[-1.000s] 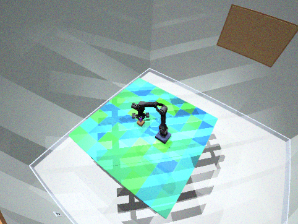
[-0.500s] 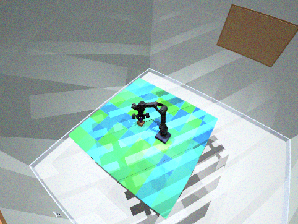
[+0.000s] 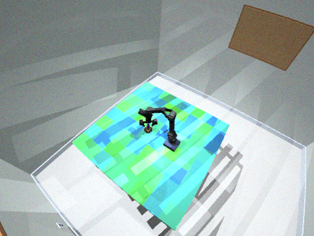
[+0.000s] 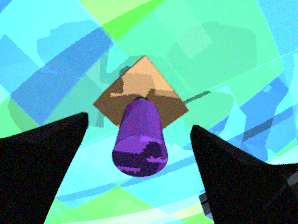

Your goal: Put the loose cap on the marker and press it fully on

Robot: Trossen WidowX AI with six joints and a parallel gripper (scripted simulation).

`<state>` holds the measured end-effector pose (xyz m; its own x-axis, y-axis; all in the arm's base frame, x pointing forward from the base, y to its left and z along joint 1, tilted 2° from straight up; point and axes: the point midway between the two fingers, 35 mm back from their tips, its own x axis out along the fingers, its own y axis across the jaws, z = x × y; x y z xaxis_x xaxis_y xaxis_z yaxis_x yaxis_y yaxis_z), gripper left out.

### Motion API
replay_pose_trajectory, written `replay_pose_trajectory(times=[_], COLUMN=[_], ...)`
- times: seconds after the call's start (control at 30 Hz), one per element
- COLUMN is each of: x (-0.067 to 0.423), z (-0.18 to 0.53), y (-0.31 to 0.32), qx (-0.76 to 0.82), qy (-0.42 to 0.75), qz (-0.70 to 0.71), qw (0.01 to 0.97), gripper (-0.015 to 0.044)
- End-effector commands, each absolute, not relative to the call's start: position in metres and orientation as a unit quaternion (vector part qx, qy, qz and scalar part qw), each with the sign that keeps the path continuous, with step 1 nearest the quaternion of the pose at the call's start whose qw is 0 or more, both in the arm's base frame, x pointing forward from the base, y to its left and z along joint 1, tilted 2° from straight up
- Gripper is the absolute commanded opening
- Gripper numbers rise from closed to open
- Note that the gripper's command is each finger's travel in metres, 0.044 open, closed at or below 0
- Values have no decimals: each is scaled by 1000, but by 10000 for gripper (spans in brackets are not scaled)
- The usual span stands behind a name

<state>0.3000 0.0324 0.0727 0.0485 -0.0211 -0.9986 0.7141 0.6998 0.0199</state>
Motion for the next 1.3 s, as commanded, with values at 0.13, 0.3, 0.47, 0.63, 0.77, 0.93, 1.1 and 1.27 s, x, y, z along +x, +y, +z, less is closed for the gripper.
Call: replay_pose_trajectory(times=[0.13, 0.3, 0.47, 0.63, 0.77, 0.93, 1.1, 1.27], x=[300, 296, 296, 297, 297, 297, 297, 297], z=[125, 148, 146, 141, 139, 139, 139, 139], y=[34, 34, 34, 34, 34, 34, 34, 34], qx=[274, 274, 228, 60, -23, -23, -23, -23], qy=[633, 633, 650, 686, 689, 689, 689, 689], qz=[-274, -274, -231, -71, 8, 8, 8, 8], qw=[670, 670, 687, 722, 724, 724, 724, 724], gripper=[440, 440, 361, 230, 125, 0, 0, 0])
